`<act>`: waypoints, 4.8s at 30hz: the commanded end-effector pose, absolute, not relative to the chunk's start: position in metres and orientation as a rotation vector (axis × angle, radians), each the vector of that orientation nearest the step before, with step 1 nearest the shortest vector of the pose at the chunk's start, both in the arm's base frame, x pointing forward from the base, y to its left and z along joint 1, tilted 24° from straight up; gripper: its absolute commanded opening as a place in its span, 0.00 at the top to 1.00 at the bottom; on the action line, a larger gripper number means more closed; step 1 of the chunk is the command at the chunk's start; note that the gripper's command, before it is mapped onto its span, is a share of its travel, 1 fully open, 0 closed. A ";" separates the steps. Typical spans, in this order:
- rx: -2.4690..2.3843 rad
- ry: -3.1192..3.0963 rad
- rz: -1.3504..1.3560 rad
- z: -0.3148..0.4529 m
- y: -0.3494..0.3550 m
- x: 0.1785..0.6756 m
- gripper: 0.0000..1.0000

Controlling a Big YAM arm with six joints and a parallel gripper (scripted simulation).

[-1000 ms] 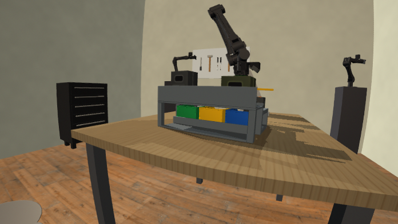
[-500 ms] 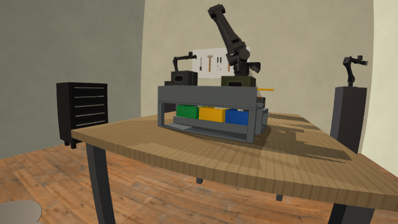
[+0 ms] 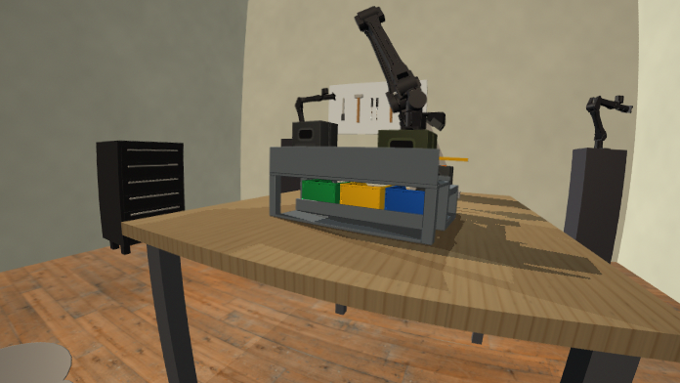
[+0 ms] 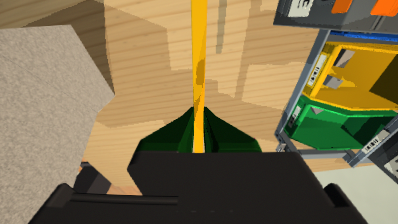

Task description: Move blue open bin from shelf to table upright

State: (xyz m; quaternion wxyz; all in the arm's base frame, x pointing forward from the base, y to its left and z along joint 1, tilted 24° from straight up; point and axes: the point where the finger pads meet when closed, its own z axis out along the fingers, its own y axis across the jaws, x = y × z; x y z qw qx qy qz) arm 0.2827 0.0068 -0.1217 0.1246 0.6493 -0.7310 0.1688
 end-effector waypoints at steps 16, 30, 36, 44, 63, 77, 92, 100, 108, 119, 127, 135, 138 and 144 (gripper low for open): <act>1.896 -2.127 0.496 -0.161 -0.014 0.288 1.00; 1.897 -2.129 0.498 -0.195 -0.029 0.290 1.00; 1.896 -2.127 0.495 -0.211 -0.037 0.289 1.00; 1.895 -2.125 0.494 -0.225 -0.043 0.288 1.00; 1.895 -2.125 0.493 -0.252 -0.056 0.288 1.00; 1.895 -2.125 0.494 -0.257 -0.058 0.289 1.00; 1.896 -2.128 0.498 -0.255 -0.058 0.291 1.00; 1.896 -2.128 0.498 -0.255 -0.058 0.291 1.00; 1.896 -2.128 0.498 -0.255 -0.058 0.291 1.00; 1.896 -2.128 0.498 -0.255 -0.058 0.291 0.57; 1.896 -2.128 0.498 -0.255 -0.058 0.291 0.57; 1.896 -2.128 0.498 -0.255 -0.058 0.291 0.57; 1.896 -2.128 0.498 -0.255 -0.058 0.291 0.57; 1.896 -2.128 0.498 -0.255 -0.058 0.291 0.57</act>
